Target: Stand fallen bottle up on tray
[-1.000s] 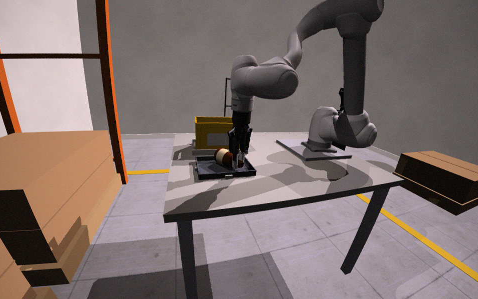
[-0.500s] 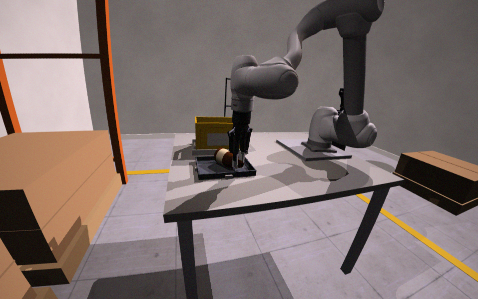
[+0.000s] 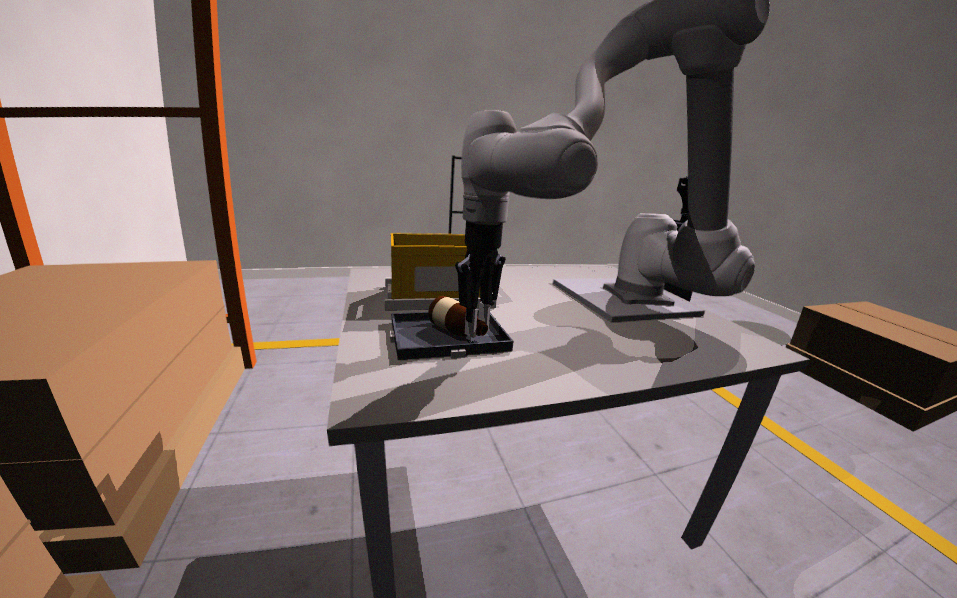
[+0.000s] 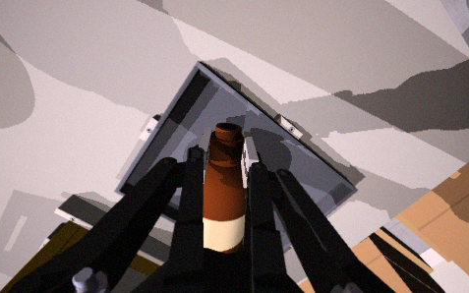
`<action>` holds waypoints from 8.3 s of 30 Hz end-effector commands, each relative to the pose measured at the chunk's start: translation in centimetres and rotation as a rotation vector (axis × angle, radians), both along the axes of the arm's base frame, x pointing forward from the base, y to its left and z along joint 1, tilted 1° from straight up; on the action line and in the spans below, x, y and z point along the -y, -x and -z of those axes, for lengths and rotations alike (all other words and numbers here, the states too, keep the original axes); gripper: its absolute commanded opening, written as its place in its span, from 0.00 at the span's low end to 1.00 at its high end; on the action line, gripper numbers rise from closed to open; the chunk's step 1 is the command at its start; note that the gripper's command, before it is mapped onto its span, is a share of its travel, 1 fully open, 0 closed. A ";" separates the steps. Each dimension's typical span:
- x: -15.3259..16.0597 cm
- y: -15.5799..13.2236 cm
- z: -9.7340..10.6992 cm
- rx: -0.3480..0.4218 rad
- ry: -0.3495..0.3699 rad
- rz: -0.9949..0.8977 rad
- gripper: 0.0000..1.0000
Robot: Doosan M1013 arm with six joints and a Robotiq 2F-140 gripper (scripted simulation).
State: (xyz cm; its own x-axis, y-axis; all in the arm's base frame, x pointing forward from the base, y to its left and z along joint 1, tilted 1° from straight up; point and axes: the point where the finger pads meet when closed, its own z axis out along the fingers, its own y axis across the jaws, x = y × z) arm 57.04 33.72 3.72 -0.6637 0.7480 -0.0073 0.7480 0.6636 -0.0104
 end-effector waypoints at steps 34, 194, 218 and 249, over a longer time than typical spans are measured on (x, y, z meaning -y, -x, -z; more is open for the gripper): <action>0.0 0.0 -0.4 0.000 0.000 0.000 0.10; -0.2 0.0 -15.9 0.000 0.000 0.000 0.10; -0.2 0.0 -15.9 0.000 0.000 0.000 0.10; -0.2 0.0 -15.9 0.003 0.000 0.239 0.10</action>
